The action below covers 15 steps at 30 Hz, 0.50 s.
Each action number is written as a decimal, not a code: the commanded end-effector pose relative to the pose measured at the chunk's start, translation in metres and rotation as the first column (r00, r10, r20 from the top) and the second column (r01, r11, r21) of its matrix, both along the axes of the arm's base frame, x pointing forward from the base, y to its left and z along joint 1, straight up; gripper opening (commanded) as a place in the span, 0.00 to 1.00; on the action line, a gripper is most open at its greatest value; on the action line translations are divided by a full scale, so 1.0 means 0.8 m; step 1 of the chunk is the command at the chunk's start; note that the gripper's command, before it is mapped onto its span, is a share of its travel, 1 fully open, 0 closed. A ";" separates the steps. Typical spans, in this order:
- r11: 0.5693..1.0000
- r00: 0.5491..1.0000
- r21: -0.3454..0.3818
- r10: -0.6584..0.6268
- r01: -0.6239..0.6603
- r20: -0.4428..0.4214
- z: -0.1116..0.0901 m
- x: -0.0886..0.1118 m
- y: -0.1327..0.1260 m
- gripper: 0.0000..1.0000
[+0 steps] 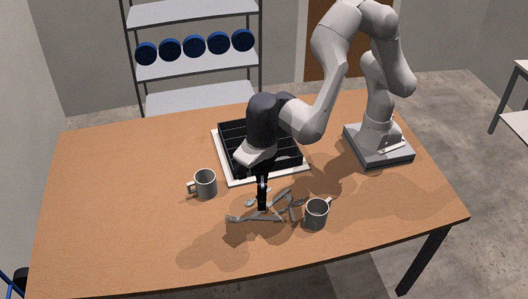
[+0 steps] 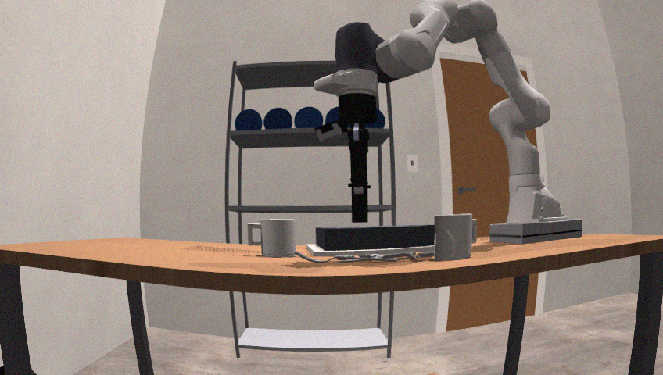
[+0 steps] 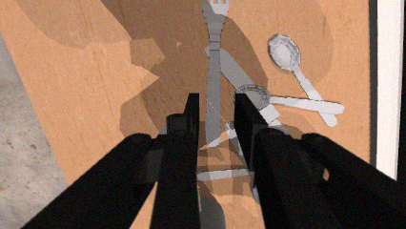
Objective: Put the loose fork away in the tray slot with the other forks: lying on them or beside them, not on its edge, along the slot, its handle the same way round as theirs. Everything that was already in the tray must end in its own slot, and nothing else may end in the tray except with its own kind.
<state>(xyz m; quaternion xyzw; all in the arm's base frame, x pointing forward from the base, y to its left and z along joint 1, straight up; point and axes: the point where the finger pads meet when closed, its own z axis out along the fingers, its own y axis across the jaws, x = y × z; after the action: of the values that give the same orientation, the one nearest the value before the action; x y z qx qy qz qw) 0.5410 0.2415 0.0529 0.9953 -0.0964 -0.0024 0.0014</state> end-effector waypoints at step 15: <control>1.000 1.000 -0.002 -0.006 0.006 0.000 -0.032 0.001 -0.001 0.27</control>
<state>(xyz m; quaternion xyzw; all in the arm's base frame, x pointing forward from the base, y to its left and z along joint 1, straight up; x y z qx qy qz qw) 0.5404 0.2407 0.0329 0.9953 -0.0969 -0.0042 0.0026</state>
